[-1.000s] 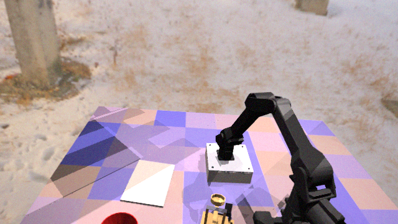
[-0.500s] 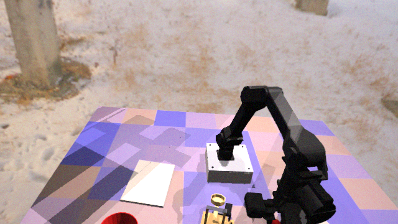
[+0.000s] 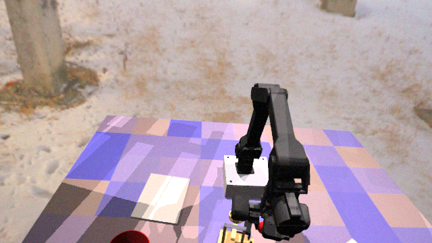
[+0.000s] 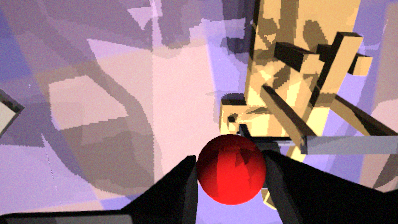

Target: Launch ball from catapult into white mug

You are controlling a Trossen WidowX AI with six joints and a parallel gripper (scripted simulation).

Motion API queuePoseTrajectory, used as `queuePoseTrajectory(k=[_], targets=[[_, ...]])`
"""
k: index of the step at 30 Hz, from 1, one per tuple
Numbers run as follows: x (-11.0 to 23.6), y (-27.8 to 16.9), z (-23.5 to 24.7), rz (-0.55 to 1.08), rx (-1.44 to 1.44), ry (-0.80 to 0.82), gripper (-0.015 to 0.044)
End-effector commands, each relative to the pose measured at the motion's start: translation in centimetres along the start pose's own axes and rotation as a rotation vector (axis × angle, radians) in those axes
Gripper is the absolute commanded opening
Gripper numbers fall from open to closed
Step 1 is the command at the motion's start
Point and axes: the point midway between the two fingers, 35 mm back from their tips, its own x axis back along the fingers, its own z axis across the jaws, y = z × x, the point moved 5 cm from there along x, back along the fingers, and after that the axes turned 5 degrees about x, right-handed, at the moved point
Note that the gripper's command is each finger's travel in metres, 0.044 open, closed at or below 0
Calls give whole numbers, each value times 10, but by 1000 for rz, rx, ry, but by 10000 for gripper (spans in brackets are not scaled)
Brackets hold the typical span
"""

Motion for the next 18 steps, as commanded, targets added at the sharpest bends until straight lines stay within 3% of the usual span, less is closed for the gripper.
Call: queuePoseTrajectory(k=[1,18], targets=[[-8,-14,-14,40,-16,8,0],[-37,-81,-61,181,-100,59,0]])
